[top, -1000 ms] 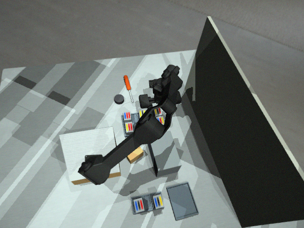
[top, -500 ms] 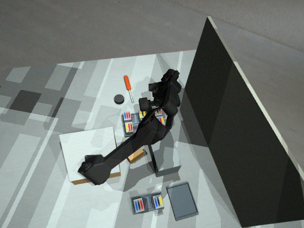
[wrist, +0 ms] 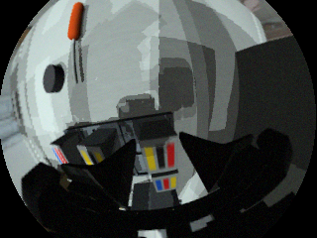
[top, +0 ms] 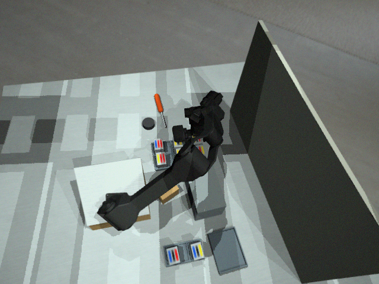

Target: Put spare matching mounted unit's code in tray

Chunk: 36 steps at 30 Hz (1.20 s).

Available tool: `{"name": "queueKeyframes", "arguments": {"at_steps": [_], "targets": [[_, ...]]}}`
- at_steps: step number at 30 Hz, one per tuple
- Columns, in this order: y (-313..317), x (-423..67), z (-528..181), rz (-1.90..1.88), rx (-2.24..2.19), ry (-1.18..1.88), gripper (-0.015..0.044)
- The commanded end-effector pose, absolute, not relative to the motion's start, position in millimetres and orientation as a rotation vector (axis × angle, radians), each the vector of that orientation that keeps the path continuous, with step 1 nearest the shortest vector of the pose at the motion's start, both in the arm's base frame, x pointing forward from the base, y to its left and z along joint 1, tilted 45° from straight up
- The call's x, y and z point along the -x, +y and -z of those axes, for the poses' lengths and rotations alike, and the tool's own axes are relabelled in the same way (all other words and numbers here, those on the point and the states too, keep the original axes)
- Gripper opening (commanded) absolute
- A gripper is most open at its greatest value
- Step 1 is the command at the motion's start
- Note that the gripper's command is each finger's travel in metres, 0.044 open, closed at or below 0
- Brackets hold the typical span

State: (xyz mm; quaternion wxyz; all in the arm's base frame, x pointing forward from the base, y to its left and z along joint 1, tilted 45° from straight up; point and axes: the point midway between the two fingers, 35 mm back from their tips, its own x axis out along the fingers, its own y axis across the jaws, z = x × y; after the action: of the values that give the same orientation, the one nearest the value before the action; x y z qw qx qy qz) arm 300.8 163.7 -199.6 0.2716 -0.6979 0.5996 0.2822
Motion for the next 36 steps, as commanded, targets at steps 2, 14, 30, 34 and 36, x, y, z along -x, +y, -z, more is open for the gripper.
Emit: {"name": "queueKeyframes", "arguments": {"at_steps": [2, 14, 30, 34, 36], "targets": [[161.9, -300.8, 200.5, -0.762, 1.887, 1.614, 0.0300], [162.9, -300.5, 200.0, -0.760, 1.879, 1.616, 0.0122], [178.7, -299.4, 185.3, -0.763, 1.880, 1.614, 0.0000], [203.5, -294.9, 159.8, -0.766, 1.882, 1.613, 0.0000], [214.2, -291.8, 147.6, -0.767, 1.884, 1.613, 0.0000]]}}
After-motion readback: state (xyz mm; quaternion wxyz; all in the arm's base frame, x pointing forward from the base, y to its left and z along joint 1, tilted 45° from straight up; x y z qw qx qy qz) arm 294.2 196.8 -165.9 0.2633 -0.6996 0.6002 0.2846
